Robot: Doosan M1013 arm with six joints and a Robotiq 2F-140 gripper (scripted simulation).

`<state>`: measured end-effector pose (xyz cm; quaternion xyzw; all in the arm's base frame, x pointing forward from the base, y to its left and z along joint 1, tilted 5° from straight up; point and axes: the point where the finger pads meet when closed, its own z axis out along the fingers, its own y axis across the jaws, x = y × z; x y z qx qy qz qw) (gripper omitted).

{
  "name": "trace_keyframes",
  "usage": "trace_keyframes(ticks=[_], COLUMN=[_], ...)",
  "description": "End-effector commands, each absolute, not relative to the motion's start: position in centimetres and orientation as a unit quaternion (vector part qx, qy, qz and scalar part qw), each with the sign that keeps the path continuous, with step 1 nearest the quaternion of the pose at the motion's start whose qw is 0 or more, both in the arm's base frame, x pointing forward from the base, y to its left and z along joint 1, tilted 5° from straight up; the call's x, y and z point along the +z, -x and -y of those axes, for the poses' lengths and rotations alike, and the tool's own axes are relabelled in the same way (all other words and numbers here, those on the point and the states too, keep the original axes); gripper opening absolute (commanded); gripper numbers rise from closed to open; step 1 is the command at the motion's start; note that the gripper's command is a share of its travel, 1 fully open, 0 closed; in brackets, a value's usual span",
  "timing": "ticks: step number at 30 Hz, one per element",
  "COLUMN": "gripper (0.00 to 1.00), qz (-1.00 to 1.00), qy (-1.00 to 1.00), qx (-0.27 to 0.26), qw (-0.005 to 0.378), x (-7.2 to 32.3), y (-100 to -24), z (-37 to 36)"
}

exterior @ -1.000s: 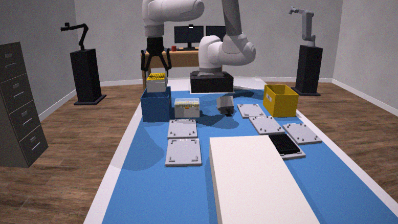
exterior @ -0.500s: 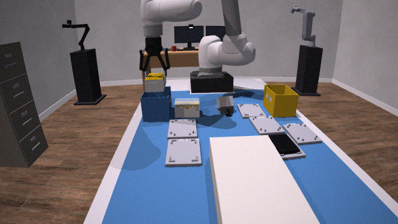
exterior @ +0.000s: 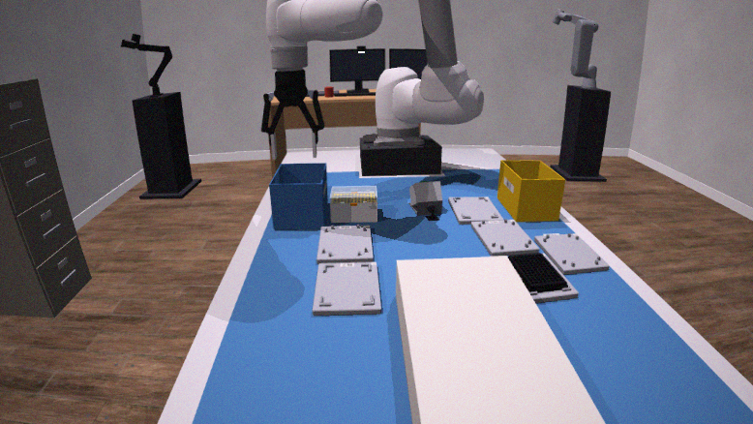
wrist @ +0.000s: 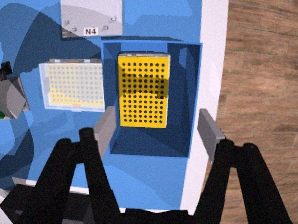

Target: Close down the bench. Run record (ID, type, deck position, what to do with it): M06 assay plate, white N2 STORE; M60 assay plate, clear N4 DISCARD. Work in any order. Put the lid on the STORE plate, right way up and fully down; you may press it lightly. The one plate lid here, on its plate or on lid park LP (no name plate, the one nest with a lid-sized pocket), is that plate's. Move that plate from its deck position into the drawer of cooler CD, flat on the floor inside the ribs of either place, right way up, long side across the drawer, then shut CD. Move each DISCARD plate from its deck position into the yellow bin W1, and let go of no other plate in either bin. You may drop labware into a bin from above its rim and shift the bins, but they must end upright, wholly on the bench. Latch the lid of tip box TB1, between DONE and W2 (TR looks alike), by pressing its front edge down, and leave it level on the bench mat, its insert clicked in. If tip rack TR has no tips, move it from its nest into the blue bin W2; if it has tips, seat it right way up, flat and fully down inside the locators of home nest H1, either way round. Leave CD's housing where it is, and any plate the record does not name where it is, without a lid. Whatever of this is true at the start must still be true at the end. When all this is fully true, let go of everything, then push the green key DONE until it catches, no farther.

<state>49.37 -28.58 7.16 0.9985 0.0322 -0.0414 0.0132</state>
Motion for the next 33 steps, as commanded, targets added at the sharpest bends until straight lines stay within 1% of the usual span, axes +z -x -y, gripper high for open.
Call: trace_keyframes(ticks=[1,19,23,33], gripper=[0.66,0.66,0.65,0.61], qz=[-0.032,-0.032,-0.098,-0.098], qy=[-0.999,-0.999,-0.994,-0.994], qx=[-0.041,-0.041,-0.042,-0.042], qw=[0.013,0.013,0.01,0.01], x=[7.2,7.2,7.3,7.4], y=[-49.4,-49.4,-49.1,-48.4], z=[28.6,28.6,27.0,23.9])
